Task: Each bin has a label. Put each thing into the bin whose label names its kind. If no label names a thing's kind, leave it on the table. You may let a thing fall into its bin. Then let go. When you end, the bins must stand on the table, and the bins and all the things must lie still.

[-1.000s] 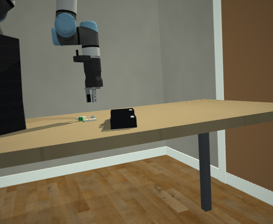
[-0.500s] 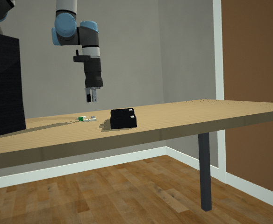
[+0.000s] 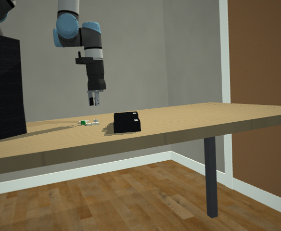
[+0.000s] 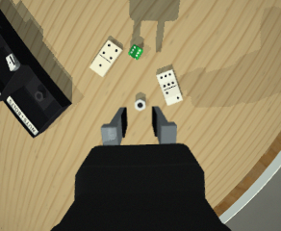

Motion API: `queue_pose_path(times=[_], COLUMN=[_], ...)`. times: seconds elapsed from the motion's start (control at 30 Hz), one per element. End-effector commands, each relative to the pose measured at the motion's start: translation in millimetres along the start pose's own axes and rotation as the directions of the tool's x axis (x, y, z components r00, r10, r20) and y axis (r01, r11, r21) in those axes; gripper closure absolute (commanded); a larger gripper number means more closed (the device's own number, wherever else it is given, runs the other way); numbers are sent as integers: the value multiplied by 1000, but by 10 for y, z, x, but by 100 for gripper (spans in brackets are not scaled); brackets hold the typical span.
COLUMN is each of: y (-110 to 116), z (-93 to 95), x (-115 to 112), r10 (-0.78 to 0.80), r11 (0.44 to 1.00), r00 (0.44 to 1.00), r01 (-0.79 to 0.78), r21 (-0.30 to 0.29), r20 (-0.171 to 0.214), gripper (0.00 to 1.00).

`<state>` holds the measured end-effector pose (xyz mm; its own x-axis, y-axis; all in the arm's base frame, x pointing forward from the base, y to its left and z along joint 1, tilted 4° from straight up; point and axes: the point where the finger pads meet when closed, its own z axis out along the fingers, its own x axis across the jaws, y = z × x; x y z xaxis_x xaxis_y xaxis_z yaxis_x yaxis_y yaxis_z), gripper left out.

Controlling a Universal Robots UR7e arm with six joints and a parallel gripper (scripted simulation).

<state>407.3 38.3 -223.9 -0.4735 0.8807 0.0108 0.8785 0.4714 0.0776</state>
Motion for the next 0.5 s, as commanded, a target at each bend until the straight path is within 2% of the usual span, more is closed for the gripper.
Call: queue_pose_path(times=[0.0,0.1,0.4,0.47], y=[19,19,27,28], z=[162,202,563,567], x=[10,10,-3,-7], r10=[-3,-3,-3,-2], r11=[1000,1000,1000,1000], r00=[1000,1000,1000,1000], r01=[3,3,3,2], r21=[-1,-1,-1,-1], r20=[1,1,1,1], gripper=[36,36,36,36])
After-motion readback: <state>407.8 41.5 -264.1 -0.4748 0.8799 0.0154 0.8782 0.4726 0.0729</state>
